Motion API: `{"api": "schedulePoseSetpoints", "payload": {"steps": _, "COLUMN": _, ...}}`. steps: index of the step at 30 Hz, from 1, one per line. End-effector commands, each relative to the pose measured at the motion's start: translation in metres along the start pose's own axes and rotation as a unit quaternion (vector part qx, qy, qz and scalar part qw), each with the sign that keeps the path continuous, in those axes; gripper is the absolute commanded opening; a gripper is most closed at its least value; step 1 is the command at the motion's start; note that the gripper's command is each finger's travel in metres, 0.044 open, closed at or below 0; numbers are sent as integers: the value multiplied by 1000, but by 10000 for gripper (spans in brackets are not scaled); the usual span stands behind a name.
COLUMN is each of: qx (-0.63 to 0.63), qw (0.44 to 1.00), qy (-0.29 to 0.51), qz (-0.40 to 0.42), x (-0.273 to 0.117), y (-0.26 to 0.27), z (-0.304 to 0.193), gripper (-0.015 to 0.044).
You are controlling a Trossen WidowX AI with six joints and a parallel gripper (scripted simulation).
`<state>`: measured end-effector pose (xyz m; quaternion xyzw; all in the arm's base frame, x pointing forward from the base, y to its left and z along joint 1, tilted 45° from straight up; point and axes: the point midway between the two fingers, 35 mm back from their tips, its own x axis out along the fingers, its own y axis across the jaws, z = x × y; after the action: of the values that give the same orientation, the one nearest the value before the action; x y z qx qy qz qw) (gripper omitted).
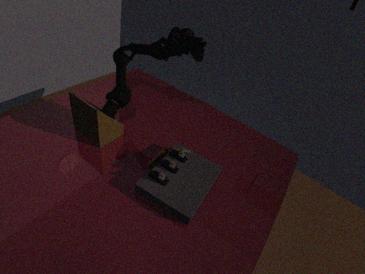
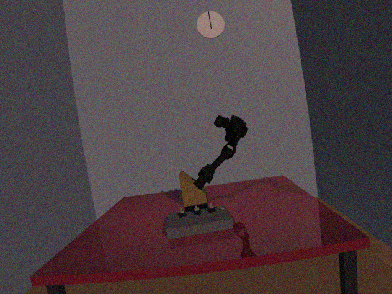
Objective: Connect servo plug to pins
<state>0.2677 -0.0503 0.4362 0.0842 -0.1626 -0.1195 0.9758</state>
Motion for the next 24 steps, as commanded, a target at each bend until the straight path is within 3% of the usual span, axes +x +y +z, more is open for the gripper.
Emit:
{"api": "schedulePoseSetpoints", "payload": {"steps": 1, "qx": -19, "qw": 999, "qy": 30, "qz": 25, "x": 4, "y": 8, "z": -27, "gripper": 115}}
{"api": "schedulePoseSetpoints", "payload": {"steps": 15, "qx": -73, "qw": 981, "qy": 134, "qz": 119, "x": -1, "y": 35, "z": -122, "gripper": 115}}
{"api": "schedulePoseSetpoints", "payload": {"steps": 24, "qx": 4, "qw": 971, "qy": 202, "qz": 125, "x": 7, "y": 44, "z": -144, "gripper": 115}}
